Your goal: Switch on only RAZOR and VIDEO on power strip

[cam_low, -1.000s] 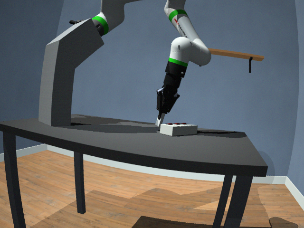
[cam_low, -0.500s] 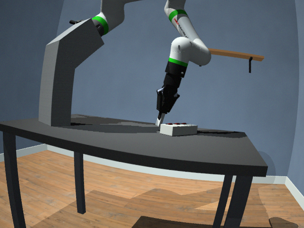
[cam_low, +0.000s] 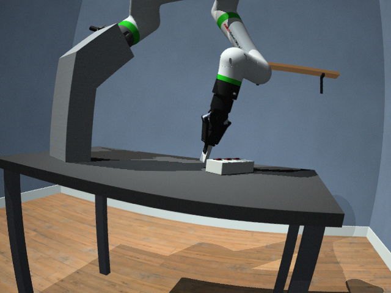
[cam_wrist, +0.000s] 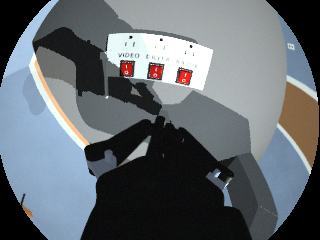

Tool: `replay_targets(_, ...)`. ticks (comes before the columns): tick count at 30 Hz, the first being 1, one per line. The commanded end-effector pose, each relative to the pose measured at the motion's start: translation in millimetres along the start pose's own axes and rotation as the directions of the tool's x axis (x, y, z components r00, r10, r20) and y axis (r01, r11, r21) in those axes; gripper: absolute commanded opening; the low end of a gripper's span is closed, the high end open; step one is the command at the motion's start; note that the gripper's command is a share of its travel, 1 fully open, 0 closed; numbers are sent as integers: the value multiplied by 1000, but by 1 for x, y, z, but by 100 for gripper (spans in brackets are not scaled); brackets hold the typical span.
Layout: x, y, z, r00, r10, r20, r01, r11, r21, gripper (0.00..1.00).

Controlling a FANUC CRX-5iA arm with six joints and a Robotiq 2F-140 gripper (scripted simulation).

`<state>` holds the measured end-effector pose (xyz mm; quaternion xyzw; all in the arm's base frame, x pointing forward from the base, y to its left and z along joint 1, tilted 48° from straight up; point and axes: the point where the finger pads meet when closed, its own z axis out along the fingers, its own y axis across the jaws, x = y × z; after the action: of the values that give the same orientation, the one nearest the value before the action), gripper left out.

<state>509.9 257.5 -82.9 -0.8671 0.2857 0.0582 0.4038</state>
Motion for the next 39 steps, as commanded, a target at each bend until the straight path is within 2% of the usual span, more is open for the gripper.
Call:
replay_targets(1,0,0,0,1000,0,0,0,1000,0,0)
replay_targets(23,0,0,-1,1000,0,0,0,1000,0,0)
replay_targets(25,-4,0,-19,1000,0,0,0,1000,1,0)
replay_targets(28,-17,5,-69,1000,0,0,0,1000,1,0)
replay_targets(29,-17,5,-69,1000,0,0,0,1000,1,0)
replay_targets(31,-22,8,-86,1000,0,0,0,1000,0,0)
replay_targets(39,-22,8,-87,1000,0,0,0,1000,0,0)
